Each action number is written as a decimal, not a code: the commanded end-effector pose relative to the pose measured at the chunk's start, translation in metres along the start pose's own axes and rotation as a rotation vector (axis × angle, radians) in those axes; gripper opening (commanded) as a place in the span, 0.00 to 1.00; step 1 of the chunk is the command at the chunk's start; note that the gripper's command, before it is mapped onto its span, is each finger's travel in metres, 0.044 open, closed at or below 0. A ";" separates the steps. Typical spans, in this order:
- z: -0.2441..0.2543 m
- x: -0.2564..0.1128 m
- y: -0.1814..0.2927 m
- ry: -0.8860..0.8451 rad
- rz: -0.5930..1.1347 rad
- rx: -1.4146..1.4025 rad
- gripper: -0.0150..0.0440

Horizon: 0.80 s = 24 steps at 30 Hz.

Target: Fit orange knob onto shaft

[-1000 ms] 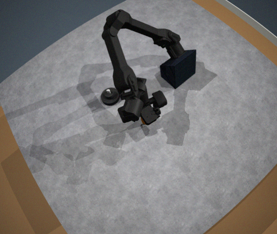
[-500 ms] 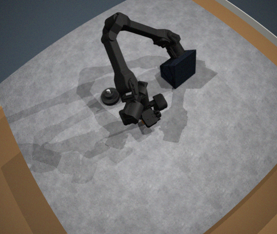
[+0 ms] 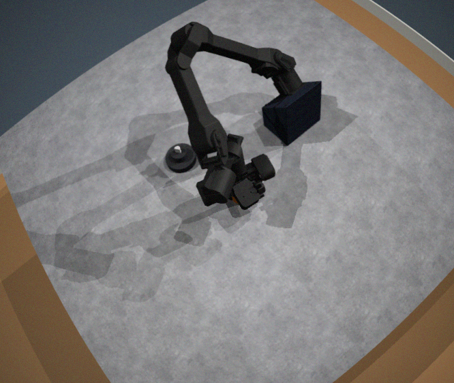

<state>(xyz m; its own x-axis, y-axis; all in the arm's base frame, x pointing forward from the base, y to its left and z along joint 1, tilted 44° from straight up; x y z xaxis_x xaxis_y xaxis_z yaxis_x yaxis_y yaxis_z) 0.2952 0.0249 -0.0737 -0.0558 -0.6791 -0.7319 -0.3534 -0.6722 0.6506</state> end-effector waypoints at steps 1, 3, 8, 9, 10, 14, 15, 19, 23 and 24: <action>0.000 0.000 0.000 0.004 0.004 -0.005 0.52; 0.000 0.000 0.000 0.004 0.004 -0.005 0.50; -0.001 -0.004 -0.001 0.004 0.002 -0.005 0.31; -0.001 -0.006 -0.001 0.004 0.002 -0.005 0.26; -0.002 -0.009 -0.002 0.004 0.001 -0.005 0.25; -0.004 -0.021 -0.003 0.004 -0.002 -0.006 0.25; -0.004 -0.024 -0.004 0.004 -0.002 -0.006 0.25; -0.005 -0.036 -0.005 0.003 -0.004 -0.006 0.25; -0.006 -0.048 -0.006 0.003 -0.006 -0.006 0.25; -0.006 -0.051 -0.006 0.003 -0.006 -0.006 0.25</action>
<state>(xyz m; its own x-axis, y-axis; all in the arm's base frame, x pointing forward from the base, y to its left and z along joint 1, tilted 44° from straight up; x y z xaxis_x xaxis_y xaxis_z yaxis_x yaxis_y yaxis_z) 0.3022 0.0528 -0.0481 -0.0576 -0.6830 -0.7282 -0.3388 -0.6727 0.6578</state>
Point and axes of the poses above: the point midway between the two fingers, 35 mm back from their tips, its own x axis out along the fingers, its own z axis across the jaws, y = z × x, the point moved 5 cm from there along -x, back along the fingers, and after that the axes turned 1 degree about -x, right-handed, at the moved point
